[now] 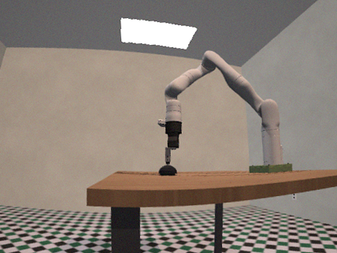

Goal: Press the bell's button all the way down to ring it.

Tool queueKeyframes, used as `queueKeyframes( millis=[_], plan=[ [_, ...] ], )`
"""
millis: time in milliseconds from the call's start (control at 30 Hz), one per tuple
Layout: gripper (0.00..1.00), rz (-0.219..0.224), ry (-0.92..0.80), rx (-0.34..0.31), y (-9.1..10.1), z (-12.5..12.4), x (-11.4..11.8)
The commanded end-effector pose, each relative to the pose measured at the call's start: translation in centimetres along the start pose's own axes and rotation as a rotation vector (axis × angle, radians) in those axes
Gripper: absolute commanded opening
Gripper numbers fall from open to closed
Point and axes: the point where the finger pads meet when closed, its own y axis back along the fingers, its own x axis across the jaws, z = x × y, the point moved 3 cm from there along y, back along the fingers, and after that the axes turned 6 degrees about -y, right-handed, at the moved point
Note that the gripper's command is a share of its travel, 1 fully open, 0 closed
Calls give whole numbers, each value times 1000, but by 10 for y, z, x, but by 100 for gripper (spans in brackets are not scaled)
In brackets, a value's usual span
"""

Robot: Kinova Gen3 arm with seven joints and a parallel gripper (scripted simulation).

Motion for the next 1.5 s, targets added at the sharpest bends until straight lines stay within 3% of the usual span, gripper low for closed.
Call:
queueKeyframes(
  millis=[0,900,1467],
  plan=[
    [17,2,4,1,-4,1,0],
    [17,1,4,5,2,-1,0],
    [17,6,3,-2,38,0,1]
  ],
)
